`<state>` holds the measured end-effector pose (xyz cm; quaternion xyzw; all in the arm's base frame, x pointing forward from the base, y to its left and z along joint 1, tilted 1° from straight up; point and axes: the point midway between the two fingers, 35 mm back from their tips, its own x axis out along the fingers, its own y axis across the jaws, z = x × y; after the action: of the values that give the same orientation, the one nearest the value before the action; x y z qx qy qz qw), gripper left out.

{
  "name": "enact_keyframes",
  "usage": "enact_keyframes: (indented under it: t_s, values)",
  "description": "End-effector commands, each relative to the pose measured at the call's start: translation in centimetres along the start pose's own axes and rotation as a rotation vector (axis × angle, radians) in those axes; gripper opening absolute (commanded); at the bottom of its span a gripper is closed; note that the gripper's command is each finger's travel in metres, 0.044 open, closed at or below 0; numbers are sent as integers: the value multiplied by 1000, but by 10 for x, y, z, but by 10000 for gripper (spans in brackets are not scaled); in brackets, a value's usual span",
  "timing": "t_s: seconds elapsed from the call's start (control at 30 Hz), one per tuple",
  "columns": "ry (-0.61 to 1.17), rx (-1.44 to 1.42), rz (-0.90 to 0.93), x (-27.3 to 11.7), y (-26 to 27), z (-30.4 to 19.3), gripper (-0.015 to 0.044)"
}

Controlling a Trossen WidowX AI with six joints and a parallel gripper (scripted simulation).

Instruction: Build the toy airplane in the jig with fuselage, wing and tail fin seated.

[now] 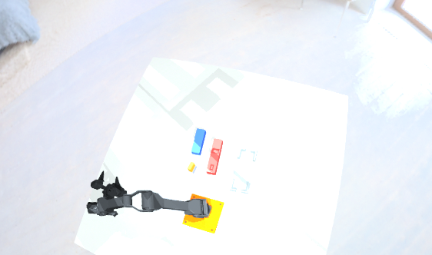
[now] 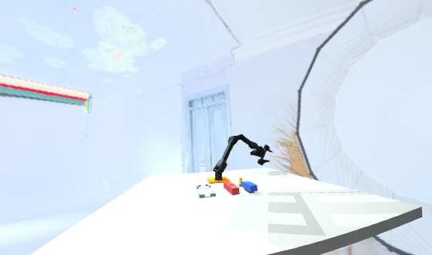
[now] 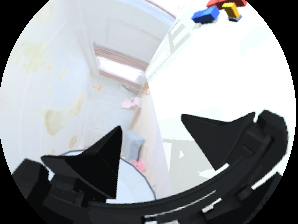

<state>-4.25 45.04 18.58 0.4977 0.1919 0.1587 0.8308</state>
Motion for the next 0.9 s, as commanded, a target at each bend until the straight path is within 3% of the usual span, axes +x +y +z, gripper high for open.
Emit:
enact_keyframes:
  t_s: [0.0,0.13,0.23,0.53,0.87]
  values:
    - [0,0,0,0,0,0,426]
    - [39,-103,-120,23,-6,11,440]
    - [17,-246,-251,68,-18,41,440]
    - [58,-547,-608,157,-64,146,440]
    - [297,-695,-993,186,-142,280,440]
